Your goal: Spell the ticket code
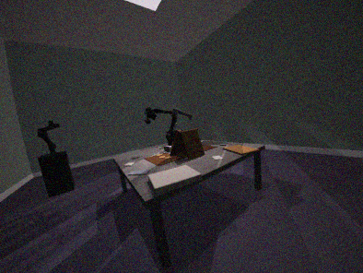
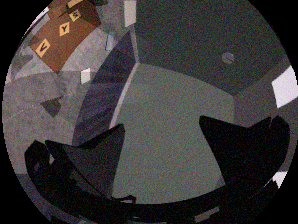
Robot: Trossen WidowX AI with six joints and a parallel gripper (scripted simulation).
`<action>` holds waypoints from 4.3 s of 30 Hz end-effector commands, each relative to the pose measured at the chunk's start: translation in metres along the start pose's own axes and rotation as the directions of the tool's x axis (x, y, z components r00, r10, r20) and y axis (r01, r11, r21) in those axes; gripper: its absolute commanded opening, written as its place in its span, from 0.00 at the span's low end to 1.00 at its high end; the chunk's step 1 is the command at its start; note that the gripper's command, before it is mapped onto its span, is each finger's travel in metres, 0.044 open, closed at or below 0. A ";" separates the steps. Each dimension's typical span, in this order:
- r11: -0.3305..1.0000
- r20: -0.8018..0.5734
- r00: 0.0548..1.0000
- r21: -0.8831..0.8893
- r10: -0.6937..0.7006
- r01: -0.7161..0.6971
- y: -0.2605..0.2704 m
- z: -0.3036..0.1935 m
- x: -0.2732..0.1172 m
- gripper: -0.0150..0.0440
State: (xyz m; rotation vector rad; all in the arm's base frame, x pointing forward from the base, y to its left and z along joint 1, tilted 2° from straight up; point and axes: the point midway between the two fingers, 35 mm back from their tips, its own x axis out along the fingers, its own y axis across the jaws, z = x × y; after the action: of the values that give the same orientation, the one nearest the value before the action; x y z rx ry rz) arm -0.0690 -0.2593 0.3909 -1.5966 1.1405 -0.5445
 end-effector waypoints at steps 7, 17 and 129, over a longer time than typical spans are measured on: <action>0.957 0.183 0.983 0.283 0.013 -0.066 0.010 0.067 0.039 1.00; 0.702 0.486 0.872 0.597 0.068 -0.388 0.041 0.200 0.065 1.00; 0.191 0.467 0.002 -0.357 0.884 -0.915 0.144 0.547 -0.152 0.83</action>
State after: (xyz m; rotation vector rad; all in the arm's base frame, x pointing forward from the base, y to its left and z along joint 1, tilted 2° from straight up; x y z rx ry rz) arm 0.2651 0.1022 0.1407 -0.5836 1.1656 0.9459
